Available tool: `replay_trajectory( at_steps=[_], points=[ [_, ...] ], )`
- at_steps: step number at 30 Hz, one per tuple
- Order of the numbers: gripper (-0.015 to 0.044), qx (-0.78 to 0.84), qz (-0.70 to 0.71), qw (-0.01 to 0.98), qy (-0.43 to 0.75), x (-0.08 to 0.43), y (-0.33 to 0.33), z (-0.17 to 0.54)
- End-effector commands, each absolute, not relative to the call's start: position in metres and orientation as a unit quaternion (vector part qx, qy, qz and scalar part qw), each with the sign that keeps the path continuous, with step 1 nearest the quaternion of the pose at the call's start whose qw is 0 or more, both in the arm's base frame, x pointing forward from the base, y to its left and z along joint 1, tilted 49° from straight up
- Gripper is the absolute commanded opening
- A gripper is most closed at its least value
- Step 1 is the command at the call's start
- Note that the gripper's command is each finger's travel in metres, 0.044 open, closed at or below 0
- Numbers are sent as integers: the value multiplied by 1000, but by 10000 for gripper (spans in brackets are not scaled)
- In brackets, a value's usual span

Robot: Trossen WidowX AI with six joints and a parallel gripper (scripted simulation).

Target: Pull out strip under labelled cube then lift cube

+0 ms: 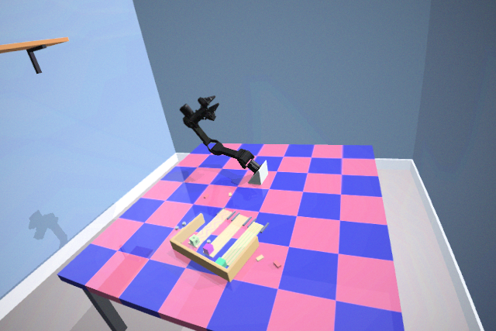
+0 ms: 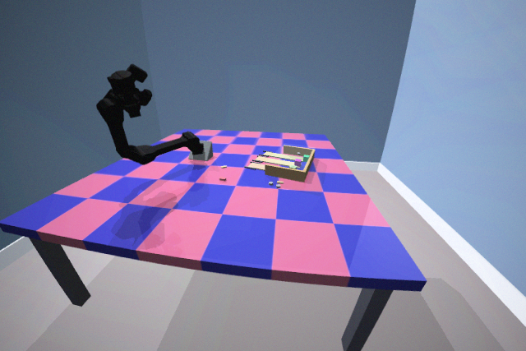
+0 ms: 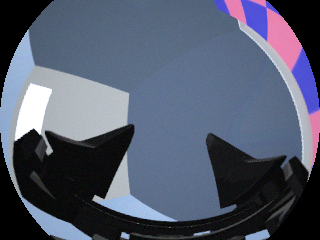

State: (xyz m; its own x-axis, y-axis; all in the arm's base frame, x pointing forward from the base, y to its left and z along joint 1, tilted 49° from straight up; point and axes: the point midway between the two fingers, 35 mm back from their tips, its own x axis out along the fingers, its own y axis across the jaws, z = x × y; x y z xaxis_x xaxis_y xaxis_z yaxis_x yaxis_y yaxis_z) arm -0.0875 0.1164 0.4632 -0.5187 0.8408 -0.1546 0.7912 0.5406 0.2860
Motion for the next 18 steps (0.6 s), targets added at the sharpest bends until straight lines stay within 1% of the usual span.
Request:
replay_trajectory(
  at_steps=[1, 3, 5, 11, 18],
  points=[
    [400, 472, 91, 140, 866, -86, 117, 463],
    [400, 483, 97, 158, 856, -76, 126, 459],
    [400, 503, 109, 196, 835, -55, 141, 450],
    [400, 547, 140, 355, 746, 29, 188, 409],
    [400, 519, 150, 555, 632, 128, 220, 350]
  ],
)
